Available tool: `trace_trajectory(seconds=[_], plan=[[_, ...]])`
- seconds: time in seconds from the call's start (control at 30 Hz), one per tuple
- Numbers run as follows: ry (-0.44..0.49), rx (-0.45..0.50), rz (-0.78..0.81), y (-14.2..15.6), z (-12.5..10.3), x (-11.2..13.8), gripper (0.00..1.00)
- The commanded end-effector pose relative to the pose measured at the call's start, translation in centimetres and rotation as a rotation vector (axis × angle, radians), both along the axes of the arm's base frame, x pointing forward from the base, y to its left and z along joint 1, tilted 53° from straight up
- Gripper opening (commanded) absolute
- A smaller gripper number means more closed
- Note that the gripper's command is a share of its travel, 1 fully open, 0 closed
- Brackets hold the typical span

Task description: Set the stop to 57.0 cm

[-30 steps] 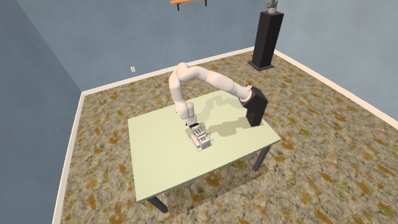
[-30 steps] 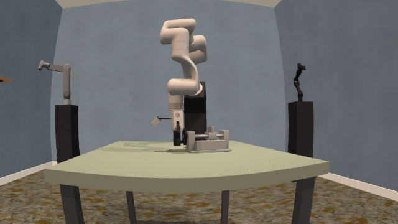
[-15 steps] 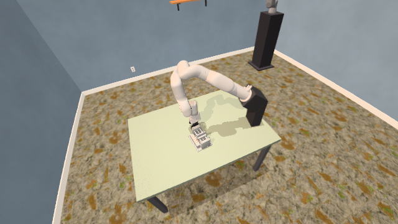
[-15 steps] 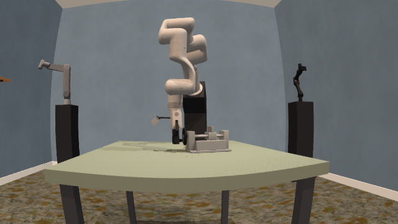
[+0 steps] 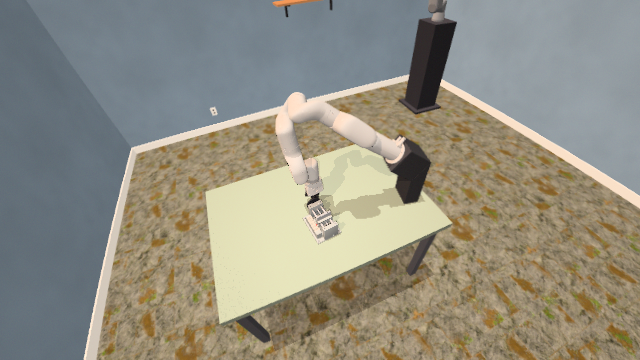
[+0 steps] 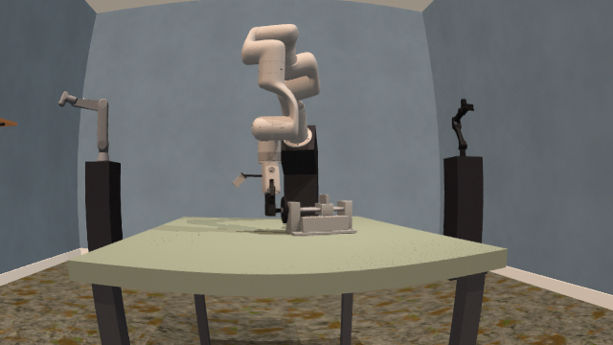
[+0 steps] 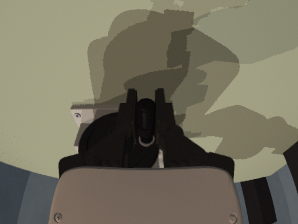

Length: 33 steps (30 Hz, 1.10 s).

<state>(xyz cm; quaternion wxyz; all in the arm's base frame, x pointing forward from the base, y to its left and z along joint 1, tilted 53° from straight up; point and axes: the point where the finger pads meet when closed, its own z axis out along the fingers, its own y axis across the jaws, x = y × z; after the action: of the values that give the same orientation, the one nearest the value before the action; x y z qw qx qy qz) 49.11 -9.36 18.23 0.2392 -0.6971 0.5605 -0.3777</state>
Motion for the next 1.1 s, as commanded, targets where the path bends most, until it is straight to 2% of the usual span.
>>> trace_trajectory(seconds=[0.0,0.33,0.43,0.5,0.6,1.07], plan=[[-0.001,-0.001,-0.001,0.0,0.4,-0.4,0.06],[-0.001,-0.001,-0.001,0.7,3.0,-1.2,0.06],[-0.001,-0.001,-0.001,1.1,4.2,-0.6,0.06],[-0.001,-0.001,-0.001,1.1,4.2,-0.6,0.06],[-0.001,-0.001,-0.001,1.5,5.2,1.0,0.06],[-0.001,-0.001,-0.001,1.6,4.9,3.0,0.06]])
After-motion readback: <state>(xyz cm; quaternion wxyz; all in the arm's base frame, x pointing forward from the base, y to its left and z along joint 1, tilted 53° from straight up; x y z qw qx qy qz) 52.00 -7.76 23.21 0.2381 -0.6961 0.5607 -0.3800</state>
